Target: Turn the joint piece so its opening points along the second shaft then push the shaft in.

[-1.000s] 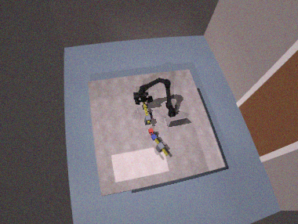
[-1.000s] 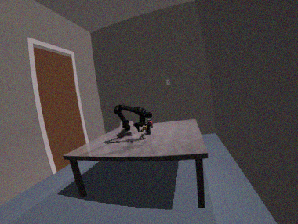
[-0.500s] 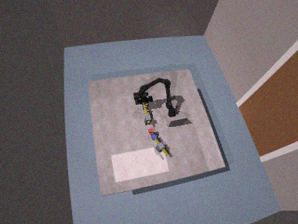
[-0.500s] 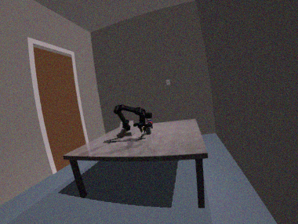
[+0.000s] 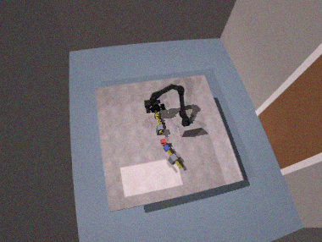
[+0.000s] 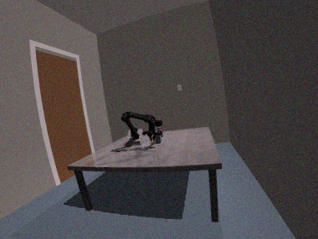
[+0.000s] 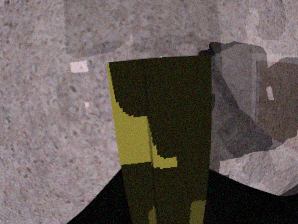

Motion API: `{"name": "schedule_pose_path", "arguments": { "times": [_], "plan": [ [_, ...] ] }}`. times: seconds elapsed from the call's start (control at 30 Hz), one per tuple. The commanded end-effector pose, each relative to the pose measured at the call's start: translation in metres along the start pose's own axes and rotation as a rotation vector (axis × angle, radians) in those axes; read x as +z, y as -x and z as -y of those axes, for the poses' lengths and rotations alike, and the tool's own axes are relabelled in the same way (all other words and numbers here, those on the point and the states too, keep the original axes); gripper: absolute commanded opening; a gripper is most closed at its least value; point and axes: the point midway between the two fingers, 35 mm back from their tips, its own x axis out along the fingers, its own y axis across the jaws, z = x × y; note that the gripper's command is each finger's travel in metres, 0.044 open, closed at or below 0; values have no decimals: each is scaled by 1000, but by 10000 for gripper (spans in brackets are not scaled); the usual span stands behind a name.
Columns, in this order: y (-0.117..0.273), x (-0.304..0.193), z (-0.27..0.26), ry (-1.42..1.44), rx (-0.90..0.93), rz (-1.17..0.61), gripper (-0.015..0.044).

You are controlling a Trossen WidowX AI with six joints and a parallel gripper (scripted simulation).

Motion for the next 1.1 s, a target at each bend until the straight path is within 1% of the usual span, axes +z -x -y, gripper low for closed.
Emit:
{"name": "schedule_pose_path", "arguments": {
  "times": [0.0, 0.5, 0.53, 0.73, 0.77, 1.07],
  "plan": [
    [0, 0, 0, 3, 0, 4, 67],
    [1, 0, -1, 4, 96, 4, 67],
    [0, -1, 0, 2, 66, -1, 60],
    [0, -1, 0, 2, 66, -1, 20],
    [0, -1, 0, 2, 66, -1, 0],
    [0, -7, 0, 3, 80, 1, 0]
  ]
}}
